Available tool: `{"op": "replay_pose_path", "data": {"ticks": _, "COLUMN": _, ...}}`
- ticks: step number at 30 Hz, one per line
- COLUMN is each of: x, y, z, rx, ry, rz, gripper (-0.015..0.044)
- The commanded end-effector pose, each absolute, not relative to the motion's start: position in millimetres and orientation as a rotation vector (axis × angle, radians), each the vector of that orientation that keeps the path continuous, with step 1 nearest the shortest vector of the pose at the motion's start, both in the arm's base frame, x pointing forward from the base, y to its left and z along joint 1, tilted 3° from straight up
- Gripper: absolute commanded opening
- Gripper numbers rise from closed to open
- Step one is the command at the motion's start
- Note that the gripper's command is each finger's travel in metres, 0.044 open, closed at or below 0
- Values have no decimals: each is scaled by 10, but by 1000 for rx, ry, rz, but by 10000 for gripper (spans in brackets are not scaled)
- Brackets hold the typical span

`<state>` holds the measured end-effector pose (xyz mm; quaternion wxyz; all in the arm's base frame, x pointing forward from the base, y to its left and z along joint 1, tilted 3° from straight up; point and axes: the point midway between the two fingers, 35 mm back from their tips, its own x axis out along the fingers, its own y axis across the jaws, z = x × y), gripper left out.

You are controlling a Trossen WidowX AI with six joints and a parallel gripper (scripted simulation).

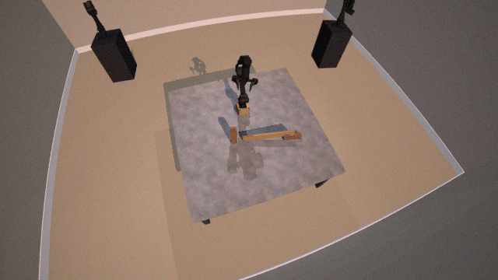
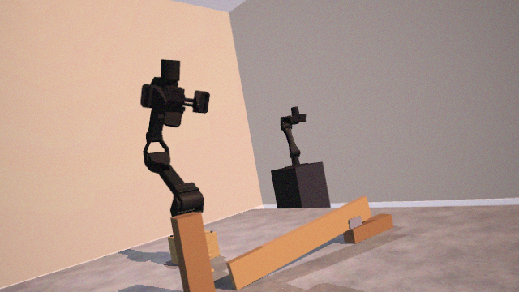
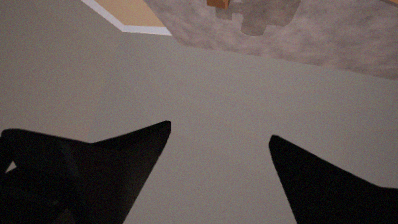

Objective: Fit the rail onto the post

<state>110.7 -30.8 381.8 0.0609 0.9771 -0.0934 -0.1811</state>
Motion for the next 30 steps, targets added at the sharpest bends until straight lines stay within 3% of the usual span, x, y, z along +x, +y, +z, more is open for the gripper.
{"op": "replay_pose_path", "data": {"ticks": 1, "x": 1121, "y": -306, "z": 3815, "rx": 2944, "ry": -276, "rz": -552, "gripper": 426}}
{"op": "replay_pose_path", "data": {"ticks": 17, "x": 2357, "y": -110, "z": 3165, "rx": 1490, "ry": 485, "rz": -646, "gripper": 440}}
{"op": "replay_pose_path", "data": {"ticks": 30, "x": 2805, "y": 59, "z": 2676, "rx": 879, "ry": 803, "rz": -462, "gripper": 440}}
